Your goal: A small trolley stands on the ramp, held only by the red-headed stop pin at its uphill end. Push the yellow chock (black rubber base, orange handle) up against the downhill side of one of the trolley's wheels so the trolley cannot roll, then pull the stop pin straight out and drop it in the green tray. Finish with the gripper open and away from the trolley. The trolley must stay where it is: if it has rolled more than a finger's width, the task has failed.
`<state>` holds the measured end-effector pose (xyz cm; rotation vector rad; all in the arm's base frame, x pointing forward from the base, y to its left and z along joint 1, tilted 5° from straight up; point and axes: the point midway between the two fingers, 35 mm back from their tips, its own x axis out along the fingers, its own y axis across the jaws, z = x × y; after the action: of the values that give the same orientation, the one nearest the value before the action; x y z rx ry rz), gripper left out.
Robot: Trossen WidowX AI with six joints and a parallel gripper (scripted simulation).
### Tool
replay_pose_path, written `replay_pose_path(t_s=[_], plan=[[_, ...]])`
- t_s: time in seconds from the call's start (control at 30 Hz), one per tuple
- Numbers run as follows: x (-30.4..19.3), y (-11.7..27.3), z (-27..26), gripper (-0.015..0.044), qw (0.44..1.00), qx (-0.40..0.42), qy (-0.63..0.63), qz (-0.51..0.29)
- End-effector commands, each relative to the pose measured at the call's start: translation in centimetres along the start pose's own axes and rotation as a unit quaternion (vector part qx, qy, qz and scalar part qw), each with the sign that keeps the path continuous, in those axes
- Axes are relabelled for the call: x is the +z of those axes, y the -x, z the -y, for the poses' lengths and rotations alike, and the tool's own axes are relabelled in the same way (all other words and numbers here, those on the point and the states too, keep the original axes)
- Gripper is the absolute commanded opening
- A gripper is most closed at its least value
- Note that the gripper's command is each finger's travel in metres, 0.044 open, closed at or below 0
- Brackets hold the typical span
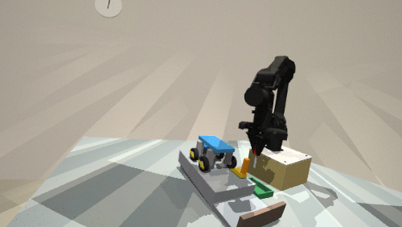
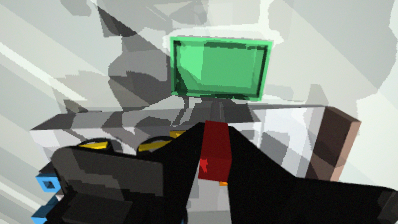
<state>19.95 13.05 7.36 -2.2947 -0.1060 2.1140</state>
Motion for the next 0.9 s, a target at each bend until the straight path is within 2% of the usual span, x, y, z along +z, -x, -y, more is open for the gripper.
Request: replay_pose_path(t_s=[0.0, 0.3, 0.6, 0.87], plan=[[0.9, -0.6, -0.1, 0.0, 1.0, -0.005, 0.015, 0.0], [2.0, -1.6, -0.2, 0.0, 1.0, -0.009, 0.027, 0.003], [2.0, -4.0, 0.4, 0.0, 0.996, -0.085, 0.026, 0.004], [2.0, -6.3, 1.7, 0.0, 0.995, -0.095, 0.026, 0.003]])
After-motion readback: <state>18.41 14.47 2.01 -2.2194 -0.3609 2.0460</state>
